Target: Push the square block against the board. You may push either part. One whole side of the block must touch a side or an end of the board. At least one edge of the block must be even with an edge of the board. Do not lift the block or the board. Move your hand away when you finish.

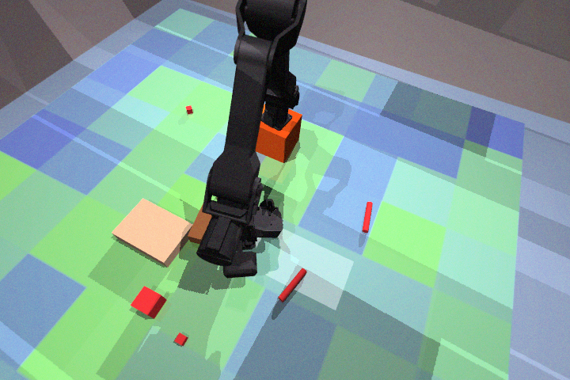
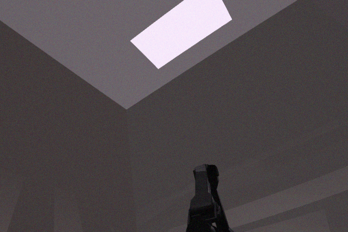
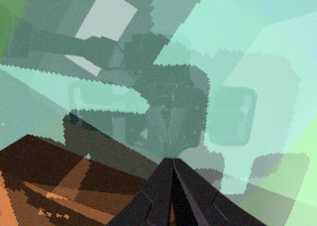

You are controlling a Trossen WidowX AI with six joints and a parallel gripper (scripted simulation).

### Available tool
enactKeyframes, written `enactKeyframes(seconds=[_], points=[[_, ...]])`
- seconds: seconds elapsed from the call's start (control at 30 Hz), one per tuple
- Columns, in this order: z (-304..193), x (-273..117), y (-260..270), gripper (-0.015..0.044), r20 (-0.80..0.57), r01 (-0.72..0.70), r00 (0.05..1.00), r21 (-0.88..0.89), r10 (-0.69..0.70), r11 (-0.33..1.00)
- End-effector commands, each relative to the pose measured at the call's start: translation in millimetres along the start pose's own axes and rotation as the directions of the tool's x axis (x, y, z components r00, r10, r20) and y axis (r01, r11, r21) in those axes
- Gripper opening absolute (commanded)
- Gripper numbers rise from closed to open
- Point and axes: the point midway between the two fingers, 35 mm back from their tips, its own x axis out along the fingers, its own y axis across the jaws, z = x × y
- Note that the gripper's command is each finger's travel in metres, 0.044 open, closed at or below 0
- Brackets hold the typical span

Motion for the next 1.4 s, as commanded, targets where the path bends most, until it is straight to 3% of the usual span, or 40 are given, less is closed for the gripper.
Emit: enactKeyframes(seconds=[0.0,1.0,1.17,1.37], points=[[1,0,1,0.0000,-0.007,-0.007,1.000,0.002,0.007,1.000],[48,1,-1,0.0000,-0.001,-0.007,1.000,0.002,0.007,1.000],[43,-51,-3,0.0000,-0.002,-0.006,1.000,0.002,0.006,1.000],[43,-54,-3,0.0000,-0.002,-0.006,1.000,0.002,0.006,1.000]])
